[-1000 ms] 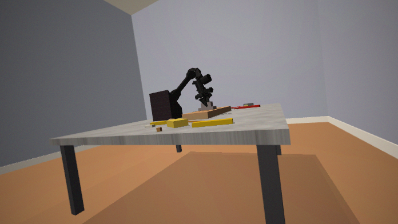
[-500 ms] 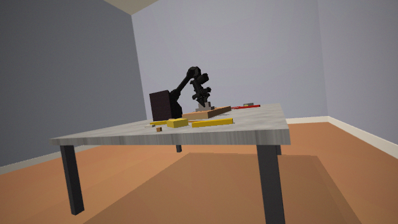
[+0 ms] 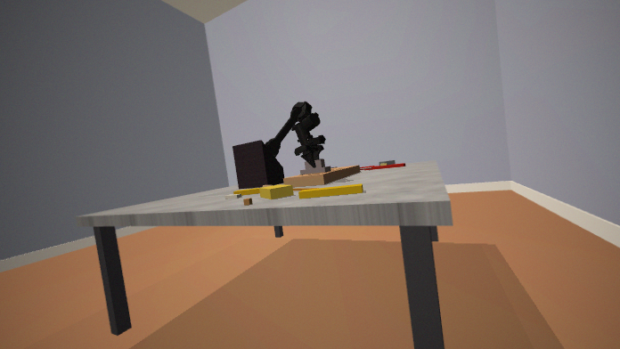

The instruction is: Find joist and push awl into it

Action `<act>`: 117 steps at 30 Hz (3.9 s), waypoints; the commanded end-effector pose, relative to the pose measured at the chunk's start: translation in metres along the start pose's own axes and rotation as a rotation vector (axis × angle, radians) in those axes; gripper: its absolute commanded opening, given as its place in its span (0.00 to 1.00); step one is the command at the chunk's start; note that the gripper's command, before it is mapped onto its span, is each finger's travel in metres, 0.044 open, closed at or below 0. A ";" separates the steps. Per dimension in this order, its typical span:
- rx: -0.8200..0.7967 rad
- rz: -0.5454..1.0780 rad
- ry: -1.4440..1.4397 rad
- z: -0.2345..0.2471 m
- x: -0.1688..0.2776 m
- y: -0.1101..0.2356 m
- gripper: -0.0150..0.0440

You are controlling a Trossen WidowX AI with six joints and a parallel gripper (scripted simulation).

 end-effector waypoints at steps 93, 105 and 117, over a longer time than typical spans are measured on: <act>0.004 0.049 0.387 0.071 -0.082 0.086 0.25; -0.025 0.055 0.577 0.155 -0.088 0.079 0.25; -0.070 0.050 0.765 0.236 -0.075 0.076 0.25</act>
Point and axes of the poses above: the point midway between the two fingers, 35 mm back from their tips, its own y axis back along the fingers, its own z axis across the jaws, x = y × z, the point moved 1 cm from there along y, back along the fingers, and after that the axes turned 10 degrees about y, right-handed, at the moved point
